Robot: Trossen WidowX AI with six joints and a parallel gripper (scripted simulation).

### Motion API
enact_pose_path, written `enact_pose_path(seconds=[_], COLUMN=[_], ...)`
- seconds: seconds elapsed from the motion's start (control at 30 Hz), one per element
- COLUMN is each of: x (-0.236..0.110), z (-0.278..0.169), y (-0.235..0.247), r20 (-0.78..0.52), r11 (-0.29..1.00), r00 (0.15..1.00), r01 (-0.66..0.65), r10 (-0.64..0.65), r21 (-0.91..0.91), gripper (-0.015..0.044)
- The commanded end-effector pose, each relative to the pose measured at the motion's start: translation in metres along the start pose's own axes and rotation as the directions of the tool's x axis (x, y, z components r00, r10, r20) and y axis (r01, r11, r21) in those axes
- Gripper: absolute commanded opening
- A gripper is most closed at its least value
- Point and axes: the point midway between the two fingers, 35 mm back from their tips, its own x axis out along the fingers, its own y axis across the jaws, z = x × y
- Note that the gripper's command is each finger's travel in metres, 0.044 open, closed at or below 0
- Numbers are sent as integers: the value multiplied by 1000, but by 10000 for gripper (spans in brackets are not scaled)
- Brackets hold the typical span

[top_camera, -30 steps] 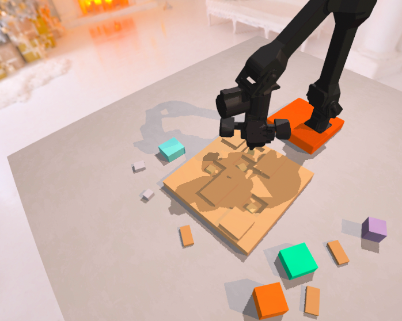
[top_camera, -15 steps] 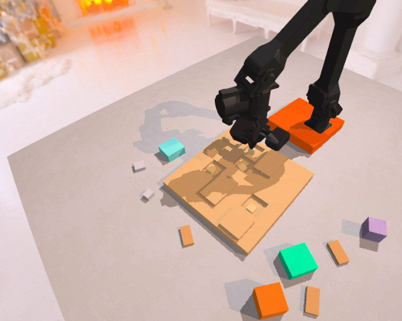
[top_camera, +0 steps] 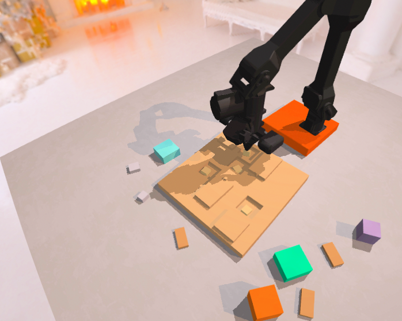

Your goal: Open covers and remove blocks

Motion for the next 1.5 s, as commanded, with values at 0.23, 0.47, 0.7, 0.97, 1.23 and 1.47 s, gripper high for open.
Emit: enact_pose_path(seconds=[0.23, 0.47, 0.7, 0.97, 1.23, 1.47], x=[7, 10, 10, 11, 11, 11], z=[0, 1, 3, 6, 10, 11], y=[0, -1, -1, -3, -5, -6], r20=[0, 0, 0, 0, 0, 0], r11=[1000, 999, 914, 955, 873, 906], r00=[1000, 1000, 1000, 1000, 1000, 1000], r01=[0, 0, 0, 0, 0, 0], r10=[0, 0, 0, 0, 0, 0], r21=[5, -35, -406, -296, -487, -423], gripper=[0, 0, 0, 0, 0, 0])
